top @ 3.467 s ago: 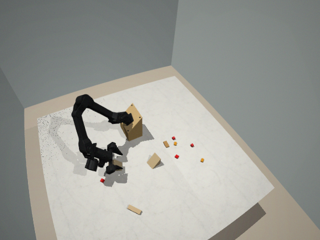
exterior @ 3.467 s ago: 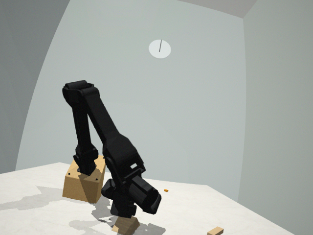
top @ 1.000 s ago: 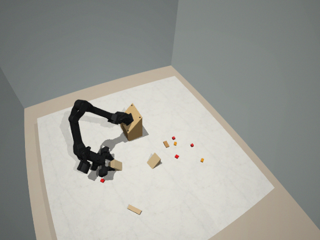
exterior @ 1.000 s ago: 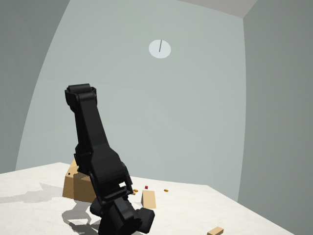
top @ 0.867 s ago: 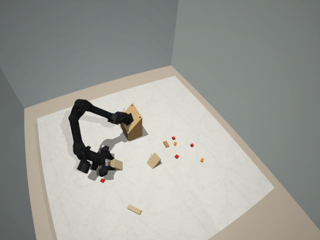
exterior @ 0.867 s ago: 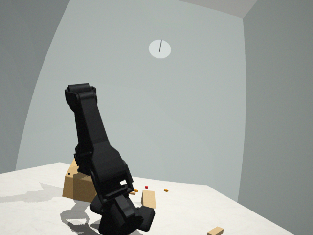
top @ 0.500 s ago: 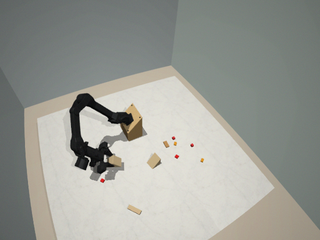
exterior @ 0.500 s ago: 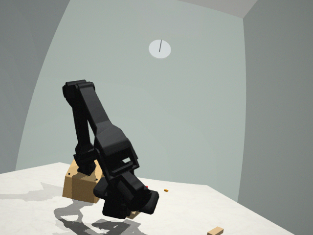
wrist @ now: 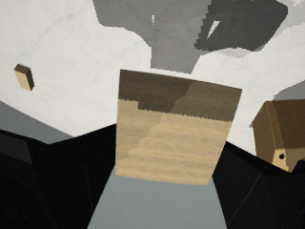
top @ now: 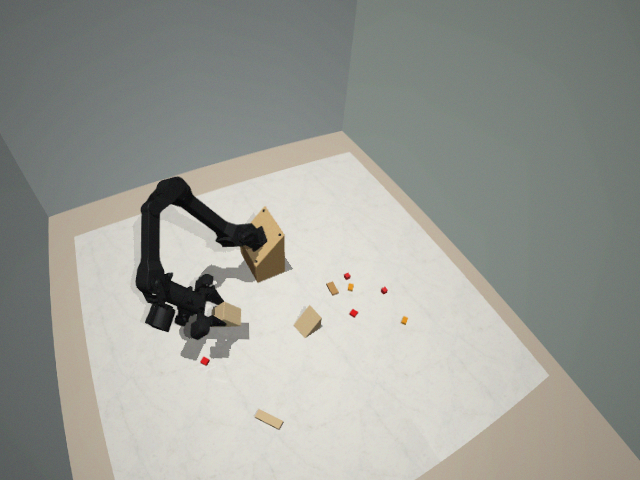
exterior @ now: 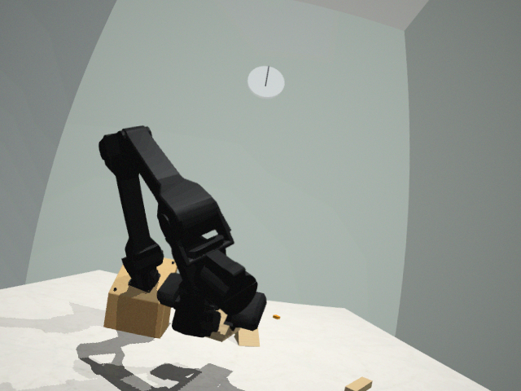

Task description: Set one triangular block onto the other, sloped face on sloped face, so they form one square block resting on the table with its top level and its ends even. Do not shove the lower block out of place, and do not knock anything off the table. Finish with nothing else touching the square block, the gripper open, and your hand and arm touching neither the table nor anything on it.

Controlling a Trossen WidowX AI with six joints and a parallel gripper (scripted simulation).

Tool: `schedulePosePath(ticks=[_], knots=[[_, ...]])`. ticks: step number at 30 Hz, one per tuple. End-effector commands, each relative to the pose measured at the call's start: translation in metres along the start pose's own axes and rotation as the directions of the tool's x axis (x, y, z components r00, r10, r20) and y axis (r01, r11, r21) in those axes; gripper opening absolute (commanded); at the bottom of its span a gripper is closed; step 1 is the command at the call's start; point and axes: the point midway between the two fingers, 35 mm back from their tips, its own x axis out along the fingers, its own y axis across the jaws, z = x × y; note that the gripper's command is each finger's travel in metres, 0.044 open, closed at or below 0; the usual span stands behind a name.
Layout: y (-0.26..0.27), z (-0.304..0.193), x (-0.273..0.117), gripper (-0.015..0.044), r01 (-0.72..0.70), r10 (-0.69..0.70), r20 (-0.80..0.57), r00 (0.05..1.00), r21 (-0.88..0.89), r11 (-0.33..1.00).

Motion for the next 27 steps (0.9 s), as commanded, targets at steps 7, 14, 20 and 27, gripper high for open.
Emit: schedulePosePath(ticks=[7,14,20,27], knots=[[-0.002,-0.001,0.004,0.0000,0.038,-0.031,0.038,0.999,-0.215,0.976],[-0.004,-0.003,0.008,0.0000,0.089,-0.060,0.081,0.995,-0.434,0.897],[-0.006,-0.004,0.011,0.0000,0.138,-0.082,0.119,0.989,-0.601,0.787],[-0.007,-0.005,0.013,0.0000,0.194,-0.104,0.166,0.981,-0.762,0.618]])
